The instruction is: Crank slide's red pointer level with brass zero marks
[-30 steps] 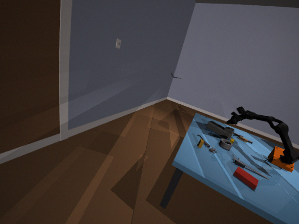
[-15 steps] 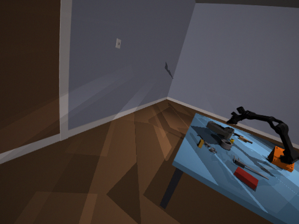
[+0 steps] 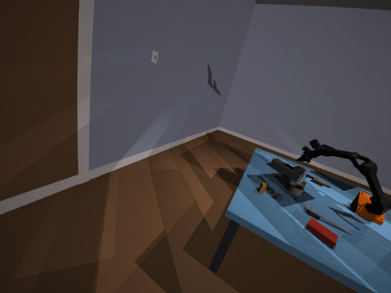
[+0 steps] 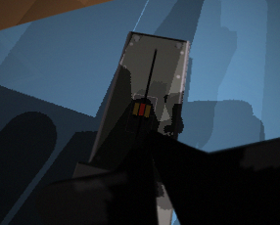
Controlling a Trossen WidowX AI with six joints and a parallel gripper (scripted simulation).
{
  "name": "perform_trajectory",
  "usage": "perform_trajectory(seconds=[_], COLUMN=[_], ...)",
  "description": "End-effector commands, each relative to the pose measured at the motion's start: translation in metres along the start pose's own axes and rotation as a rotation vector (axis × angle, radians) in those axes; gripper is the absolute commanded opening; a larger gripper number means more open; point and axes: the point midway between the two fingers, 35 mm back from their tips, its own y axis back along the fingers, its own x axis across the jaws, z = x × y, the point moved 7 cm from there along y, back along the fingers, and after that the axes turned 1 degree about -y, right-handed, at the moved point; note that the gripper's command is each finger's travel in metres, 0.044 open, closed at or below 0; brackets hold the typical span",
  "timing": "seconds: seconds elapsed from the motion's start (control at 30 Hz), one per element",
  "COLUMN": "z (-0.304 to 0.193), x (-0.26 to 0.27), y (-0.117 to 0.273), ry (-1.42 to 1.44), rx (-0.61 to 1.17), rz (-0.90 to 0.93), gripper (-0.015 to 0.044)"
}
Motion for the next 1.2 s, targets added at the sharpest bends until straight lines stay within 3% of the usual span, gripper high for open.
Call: perform_trajectory(seconds=[0.0,0.27,0.83,0.87,1.17], z=[0.0000,0.0000,0.0000,0.0000,0.0000], x=[0.0000,0.0000,0.0000,0.0000,0.0000], y=[0.0000,0.0000,0.0000,0.0000,0.0000], ry=[0.000,0.000,0.000,0.000,0.000], rx=[0.000,0.000,0.000,0.000,0.000], rz=[0.000,0.000,0.000,0.000,0.000], gripper=[0.0000,0.0000,0.0440,0.0440,0.0204])
